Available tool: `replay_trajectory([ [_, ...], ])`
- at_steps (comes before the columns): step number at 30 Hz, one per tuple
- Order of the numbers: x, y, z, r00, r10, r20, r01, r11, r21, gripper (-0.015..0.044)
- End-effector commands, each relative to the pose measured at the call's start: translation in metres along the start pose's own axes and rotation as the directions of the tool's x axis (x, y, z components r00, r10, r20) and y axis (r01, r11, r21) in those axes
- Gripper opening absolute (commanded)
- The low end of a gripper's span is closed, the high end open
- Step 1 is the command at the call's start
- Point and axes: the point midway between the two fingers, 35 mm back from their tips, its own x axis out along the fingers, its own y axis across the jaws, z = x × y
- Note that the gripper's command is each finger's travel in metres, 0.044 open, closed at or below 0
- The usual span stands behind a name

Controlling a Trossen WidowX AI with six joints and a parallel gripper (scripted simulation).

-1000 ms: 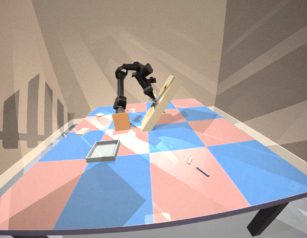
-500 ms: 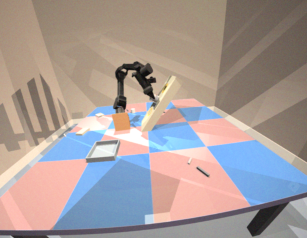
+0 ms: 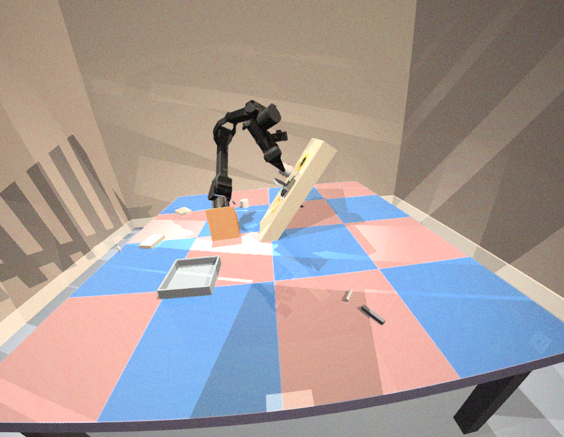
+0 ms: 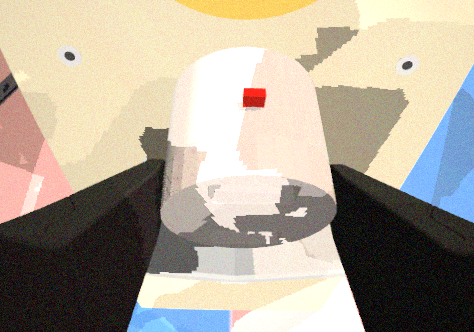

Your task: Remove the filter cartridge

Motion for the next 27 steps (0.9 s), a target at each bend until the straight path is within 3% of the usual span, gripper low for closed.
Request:
replay_trajectory([
  [1,-0.018,-0.002,0.004,1.000,-0.009,0.008,0.009,1.000,-0.006,0.0000],
  [11,-0.066,0.000,0.003,1.000,-0.004,0.008,0.004,1.000,-0.005,0.0000],
  [27,-0.056,-0.082,0.004,1.000,-0.008,0.010,0.008,1.000,-0.009,0.0000],
])
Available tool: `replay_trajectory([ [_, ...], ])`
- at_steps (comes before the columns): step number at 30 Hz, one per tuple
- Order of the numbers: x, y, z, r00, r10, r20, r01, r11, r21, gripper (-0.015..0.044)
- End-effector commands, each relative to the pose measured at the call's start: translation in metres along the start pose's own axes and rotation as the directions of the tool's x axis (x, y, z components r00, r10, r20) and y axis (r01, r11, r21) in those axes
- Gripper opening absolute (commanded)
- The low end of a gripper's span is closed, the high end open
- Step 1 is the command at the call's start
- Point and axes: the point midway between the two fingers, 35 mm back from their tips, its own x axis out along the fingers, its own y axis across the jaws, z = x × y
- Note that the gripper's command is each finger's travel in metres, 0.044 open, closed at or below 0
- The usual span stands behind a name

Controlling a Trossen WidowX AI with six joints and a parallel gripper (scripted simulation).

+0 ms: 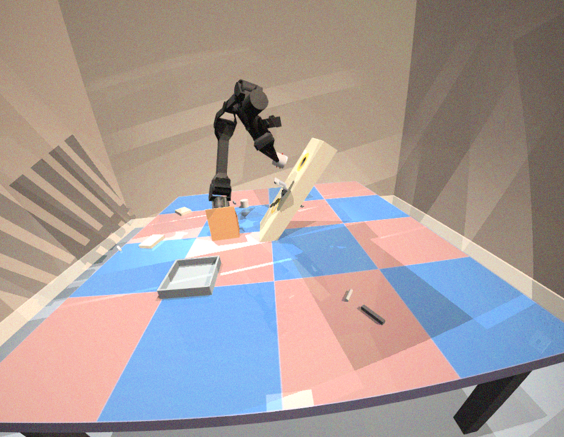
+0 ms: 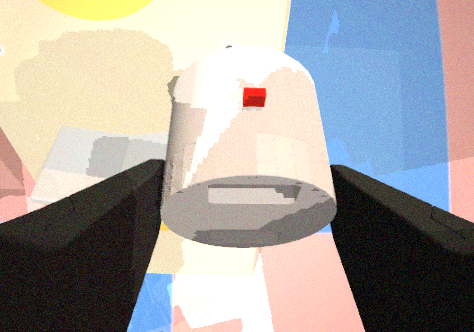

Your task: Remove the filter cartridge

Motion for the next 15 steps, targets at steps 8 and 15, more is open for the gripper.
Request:
replay_trajectory([
  [8,0.000,-0.042,-0.020,0.996,-0.088,-0.034,0.092,0.983,0.156,0.0000],
  [15,-0.004,-0.088,-0.052,0.970,-0.223,-0.094,0.242,0.886,0.395,0.0000],
])
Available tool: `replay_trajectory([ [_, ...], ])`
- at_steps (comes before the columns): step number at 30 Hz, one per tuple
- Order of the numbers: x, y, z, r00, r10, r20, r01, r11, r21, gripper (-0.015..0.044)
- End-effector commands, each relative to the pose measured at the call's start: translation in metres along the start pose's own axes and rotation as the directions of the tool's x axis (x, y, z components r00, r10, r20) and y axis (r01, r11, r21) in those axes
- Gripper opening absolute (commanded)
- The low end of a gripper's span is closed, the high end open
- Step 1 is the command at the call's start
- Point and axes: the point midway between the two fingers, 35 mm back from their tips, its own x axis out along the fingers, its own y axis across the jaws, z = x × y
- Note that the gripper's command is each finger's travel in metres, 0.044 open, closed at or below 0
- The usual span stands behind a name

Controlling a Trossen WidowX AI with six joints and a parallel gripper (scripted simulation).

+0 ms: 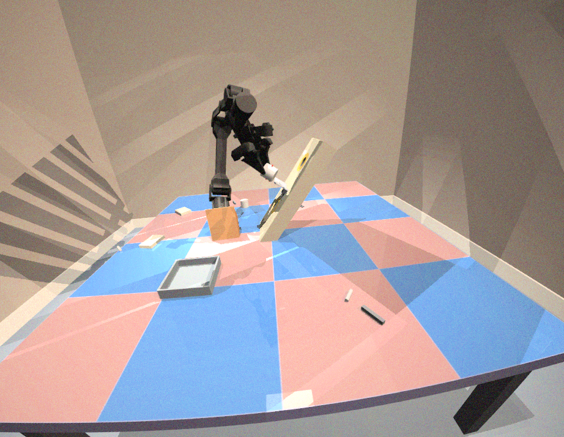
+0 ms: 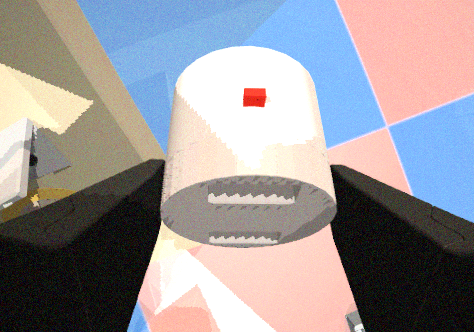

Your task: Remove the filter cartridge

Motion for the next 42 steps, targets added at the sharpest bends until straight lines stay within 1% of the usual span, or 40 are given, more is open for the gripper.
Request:
replay_trajectory([
  [1,0.001,-0.026,-0.008,0.997,-0.074,-0.002,0.073,0.989,0.126,0.0000],
  [7,0.004,-0.070,-0.025,0.980,-0.200,-0.023,0.195,0.915,0.352,0.0000],
  [14,0.004,-0.118,-0.048,0.940,-0.337,-0.057,0.304,0.748,0.590,0.0000],
  [20,0.004,-0.123,-0.052,0.934,-0.351,-0.062,0.313,0.725,0.613,0.0000],
  [22,0.006,-0.131,-0.060,0.929,-0.364,-0.070,0.323,0.704,0.632,0.0000],
  [32,0.026,-0.177,-0.126,0.885,-0.442,-0.144,0.387,0.527,0.756,0.0000],
  [42,0.049,-0.200,-0.198,0.839,-0.489,-0.239,0.429,0.323,0.844,0.0000],
])
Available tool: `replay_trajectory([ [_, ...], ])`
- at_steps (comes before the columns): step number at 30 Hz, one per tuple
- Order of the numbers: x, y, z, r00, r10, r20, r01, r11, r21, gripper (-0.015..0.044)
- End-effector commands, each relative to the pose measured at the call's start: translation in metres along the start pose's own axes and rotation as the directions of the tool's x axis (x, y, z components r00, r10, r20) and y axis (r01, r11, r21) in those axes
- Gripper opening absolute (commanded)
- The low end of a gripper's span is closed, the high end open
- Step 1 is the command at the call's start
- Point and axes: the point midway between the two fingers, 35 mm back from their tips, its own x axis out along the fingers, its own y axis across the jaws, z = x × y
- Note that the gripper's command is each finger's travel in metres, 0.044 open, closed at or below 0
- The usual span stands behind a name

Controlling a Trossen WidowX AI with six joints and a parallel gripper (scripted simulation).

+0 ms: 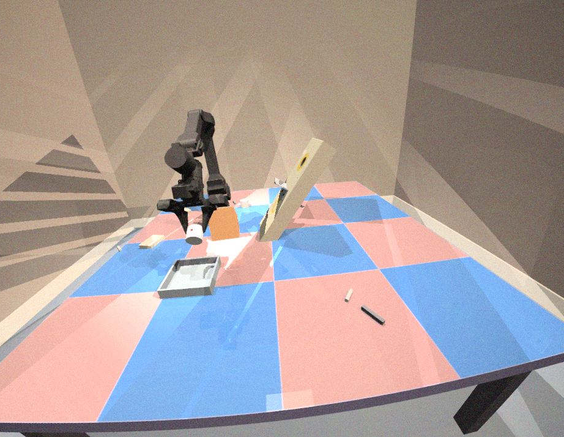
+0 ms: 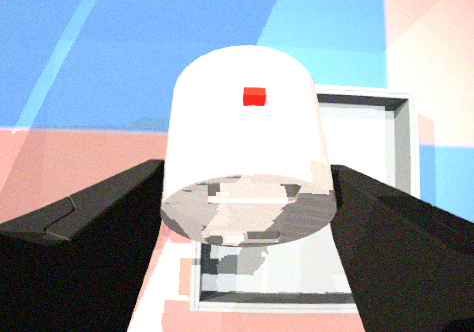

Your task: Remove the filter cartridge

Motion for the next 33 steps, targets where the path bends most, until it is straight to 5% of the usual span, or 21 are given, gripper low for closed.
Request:
replay_trajectory([
  [1,0.013,-0.018,-0.010,0.999,-0.041,0.003,0.041,0.997,0.068,0.0000],
  [28,0.099,-0.045,-0.071,0.994,-0.104,-0.014,0.105,0.979,0.173,0.0000],
  [33,0.095,-0.044,-0.070,0.995,-0.098,-0.026,0.101,0.979,0.175,0.0131],
])
